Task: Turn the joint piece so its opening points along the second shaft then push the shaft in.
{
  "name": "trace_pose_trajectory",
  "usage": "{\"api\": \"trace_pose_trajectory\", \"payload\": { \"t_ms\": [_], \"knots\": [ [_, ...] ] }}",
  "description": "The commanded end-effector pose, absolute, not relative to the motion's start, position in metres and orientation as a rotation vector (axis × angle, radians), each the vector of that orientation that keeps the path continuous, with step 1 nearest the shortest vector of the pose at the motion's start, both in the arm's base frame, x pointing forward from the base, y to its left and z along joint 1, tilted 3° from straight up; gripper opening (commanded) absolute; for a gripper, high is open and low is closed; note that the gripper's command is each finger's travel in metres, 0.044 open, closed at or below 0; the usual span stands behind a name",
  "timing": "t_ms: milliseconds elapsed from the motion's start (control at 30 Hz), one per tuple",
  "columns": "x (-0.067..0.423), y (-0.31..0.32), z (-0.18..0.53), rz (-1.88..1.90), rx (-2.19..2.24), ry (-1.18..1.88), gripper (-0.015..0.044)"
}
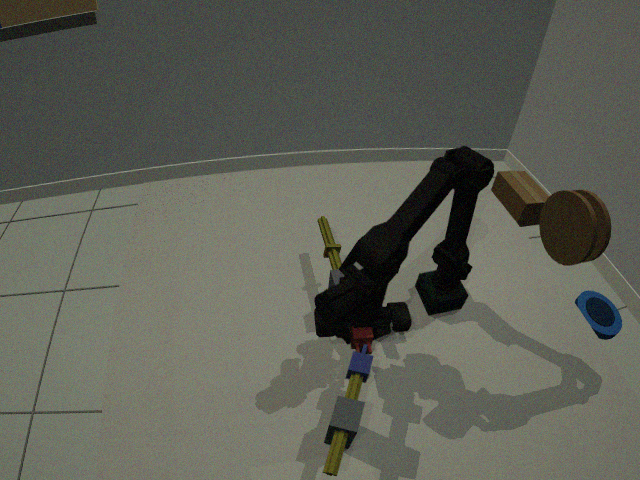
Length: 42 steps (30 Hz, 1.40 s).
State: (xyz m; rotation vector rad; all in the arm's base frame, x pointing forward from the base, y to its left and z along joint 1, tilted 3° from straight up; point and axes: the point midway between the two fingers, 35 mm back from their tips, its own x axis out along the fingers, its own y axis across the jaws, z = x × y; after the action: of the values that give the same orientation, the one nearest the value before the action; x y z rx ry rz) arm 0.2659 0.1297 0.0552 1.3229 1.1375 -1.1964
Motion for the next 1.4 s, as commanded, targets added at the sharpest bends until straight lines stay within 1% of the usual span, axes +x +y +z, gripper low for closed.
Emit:
{"api": "trace_pose_trajectory", "payload": {
  "t_ms": [0, 700, 867, 900, 967, 1333, 1367],
  "knots": [
    [0.269, 0.1295, 0.0566, -1.162, 1.255, 1.152, 0.0],
    [0.2708, 0.1293, 0.0573, -1.14, 1.209, 1.164, 0.0],
    [0.2708, 0.1293, 0.0573, -1.14, 1.209, 1.164, 0.0131],
    [0.2708, 0.1293, 0.0573, -1.14, 1.209, 1.164, 0.0147],
    [0.2708, 0.1293, 0.0573, -1.14, 1.209, 1.164, 0.0147],
    [0.2708, 0.1293, 0.0573, -1.14, 1.209, 1.164, 0.0436],
    [0.2708, 0.1293, 0.0573, -1.14, 1.209, 1.164, 0.044]
  ]
}}
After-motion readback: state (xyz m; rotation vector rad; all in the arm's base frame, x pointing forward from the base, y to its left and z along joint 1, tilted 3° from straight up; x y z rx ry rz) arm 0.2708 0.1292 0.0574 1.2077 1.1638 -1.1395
